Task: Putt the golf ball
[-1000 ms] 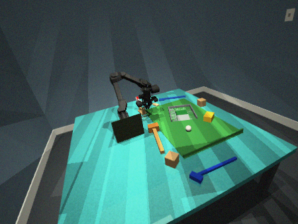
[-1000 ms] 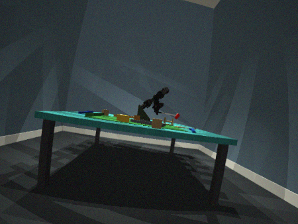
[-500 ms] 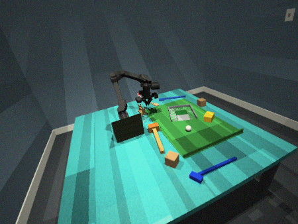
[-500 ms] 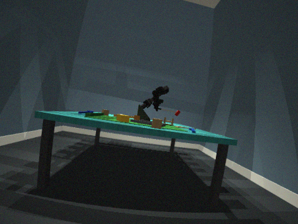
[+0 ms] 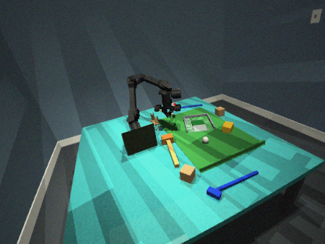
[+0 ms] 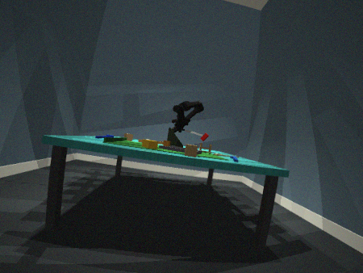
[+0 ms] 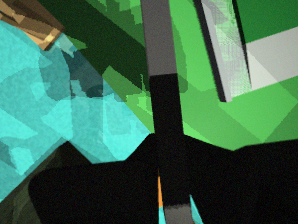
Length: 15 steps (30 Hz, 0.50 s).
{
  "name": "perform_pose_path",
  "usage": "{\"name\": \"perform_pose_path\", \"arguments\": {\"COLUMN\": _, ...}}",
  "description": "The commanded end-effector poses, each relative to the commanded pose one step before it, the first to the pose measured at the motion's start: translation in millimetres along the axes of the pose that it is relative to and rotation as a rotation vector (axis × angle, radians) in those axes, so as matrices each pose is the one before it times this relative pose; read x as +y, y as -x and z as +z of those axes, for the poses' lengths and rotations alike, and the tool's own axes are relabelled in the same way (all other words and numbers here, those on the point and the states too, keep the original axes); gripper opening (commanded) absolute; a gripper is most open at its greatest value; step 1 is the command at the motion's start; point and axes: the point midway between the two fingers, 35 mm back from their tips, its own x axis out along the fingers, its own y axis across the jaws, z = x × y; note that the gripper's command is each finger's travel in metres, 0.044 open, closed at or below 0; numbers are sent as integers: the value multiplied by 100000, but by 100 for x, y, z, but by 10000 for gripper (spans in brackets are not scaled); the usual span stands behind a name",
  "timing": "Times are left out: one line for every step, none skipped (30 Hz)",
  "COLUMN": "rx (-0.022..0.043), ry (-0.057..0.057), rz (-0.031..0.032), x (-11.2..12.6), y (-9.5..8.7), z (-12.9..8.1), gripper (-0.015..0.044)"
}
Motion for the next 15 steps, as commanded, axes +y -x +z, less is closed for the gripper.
{"name": "perform_pose_path", "arguments": {"rx": 1245, "ry": -14617, "rz": -2791, "x": -1795, "y": 716, "z": -1957, "gripper": 0}}
{"name": "perform_pose_path", "arguments": {"rx": 501, "ry": -4099, "rz": -559, "x": -490, "y": 149, "z": -536, "gripper": 0}}
{"name": "perform_pose_path", "arguments": {"rx": 480, "ry": -4100, "rz": -542, "x": -499, "y": 143, "z": -529, "gripper": 0}}
{"name": "perform_pose_path", "arguments": {"rx": 459, "ry": -4100, "rz": -524, "x": -508, "y": 136, "z": -522, "gripper": 0}}
{"name": "perform_pose_path", "arguments": {"rx": 440, "ry": -4099, "rz": -506, "x": -516, "y": 129, "z": -514, "gripper": 0}}
{"name": "perform_pose_path", "arguments": {"rx": 422, "ry": -4099, "rz": -487, "x": -525, "y": 122, "z": -507, "gripper": 0}}
{"name": "perform_pose_path", "arguments": {"rx": 406, "ry": -4097, "rz": -468, "x": -533, "y": 115, "z": -499, "gripper": 0}}
{"name": "perform_pose_path", "arguments": {"rx": 390, "ry": -4096, "rz": -448, "x": -541, "y": 107, "z": -491, "gripper": 0}}
{"name": "perform_pose_path", "arguments": {"rx": 376, "ry": -4093, "rz": -428, "x": -549, "y": 100, "z": -482, "gripper": 0}}
{"name": "perform_pose_path", "arguments": {"rx": 362, "ry": -4090, "rz": -407, "x": -557, "y": 92, "z": -474, "gripper": 0}}
{"name": "perform_pose_path", "arguments": {"rx": 350, "ry": -4088, "rz": -386, "x": -565, "y": 84, "z": -465, "gripper": 0}}
{"name": "perform_pose_path", "arguments": {"rx": 340, "ry": -4084, "rz": -365, "x": -572, "y": 76, "z": -456, "gripper": 0}}
{"name": "perform_pose_path", "arguments": {"rx": 330, "ry": -4080, "rz": -343, "x": -579, "y": 68, "z": -447, "gripper": 0}}
{"name": "perform_pose_path", "arguments": {"rx": 322, "ry": -4076, "rz": -321, "x": -586, "y": 59, "z": -437, "gripper": 0}}
{"name": "perform_pose_path", "arguments": {"rx": 315, "ry": -4071, "rz": -299, "x": -593, "y": 51, "z": -427, "gripper": 0}}
